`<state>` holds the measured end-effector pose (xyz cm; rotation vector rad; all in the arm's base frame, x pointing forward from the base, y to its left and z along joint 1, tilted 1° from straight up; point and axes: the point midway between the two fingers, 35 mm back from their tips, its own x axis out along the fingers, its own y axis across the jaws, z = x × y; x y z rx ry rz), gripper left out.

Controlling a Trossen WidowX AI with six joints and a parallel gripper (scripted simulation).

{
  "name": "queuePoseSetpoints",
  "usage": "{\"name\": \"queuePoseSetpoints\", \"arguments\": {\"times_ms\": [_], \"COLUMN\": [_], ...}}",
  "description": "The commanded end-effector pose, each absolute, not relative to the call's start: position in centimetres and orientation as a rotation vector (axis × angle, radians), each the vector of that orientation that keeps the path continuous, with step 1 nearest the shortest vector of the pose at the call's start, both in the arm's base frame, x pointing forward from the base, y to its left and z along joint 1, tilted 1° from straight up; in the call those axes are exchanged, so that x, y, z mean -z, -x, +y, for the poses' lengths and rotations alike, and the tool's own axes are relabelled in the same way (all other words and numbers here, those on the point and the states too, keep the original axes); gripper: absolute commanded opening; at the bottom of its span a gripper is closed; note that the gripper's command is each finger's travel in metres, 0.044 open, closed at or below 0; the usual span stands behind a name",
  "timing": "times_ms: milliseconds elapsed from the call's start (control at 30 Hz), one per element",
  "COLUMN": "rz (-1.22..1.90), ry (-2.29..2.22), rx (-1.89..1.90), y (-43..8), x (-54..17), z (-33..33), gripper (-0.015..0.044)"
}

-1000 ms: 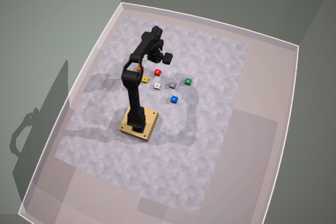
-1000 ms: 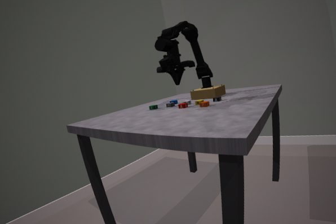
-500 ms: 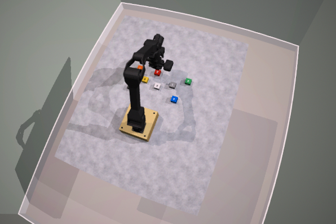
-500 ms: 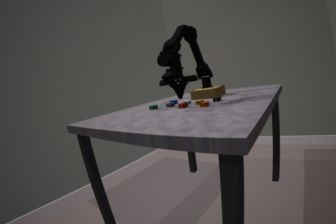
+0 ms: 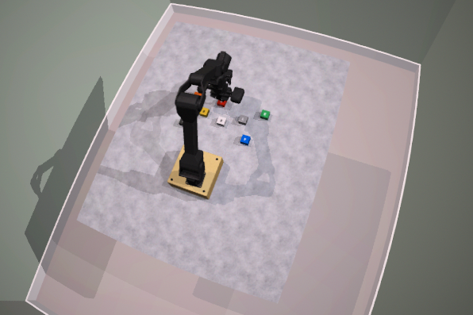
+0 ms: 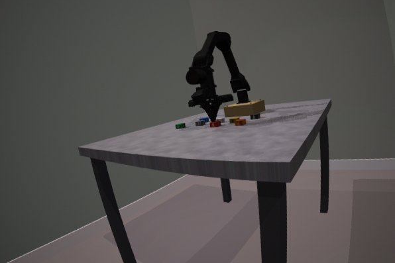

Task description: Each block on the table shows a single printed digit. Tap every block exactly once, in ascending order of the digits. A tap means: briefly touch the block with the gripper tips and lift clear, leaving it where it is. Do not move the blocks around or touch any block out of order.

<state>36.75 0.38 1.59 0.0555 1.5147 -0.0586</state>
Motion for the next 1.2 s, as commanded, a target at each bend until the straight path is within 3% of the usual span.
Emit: {"name": "queuePoseSetpoints", "arguments": {"times_ms": [0, 433, 667, 833, 1067, 1167], "rz": [1.514, 1.513, 1.513, 1.513, 1.513, 1.514], "ry": [-0.054, -0.056, -0.058, -0.054, -0.062, -0.063], "rx": [0.066, 0.067, 0.068, 0.065, 0.058, 0.057], "y": [-36.7, -36.6, -36.3, -36.2, -37.0, -36.8], "x": [-1.1, -4.6, -11.6, -12.1, -12.2, -12.2], "z": [0.3, 0.3, 0.4, 0.6, 11.3, 12.4], "gripper": [0.0020, 0.0020, 0.0020, 0.0020, 0.0020, 0.0020]}}
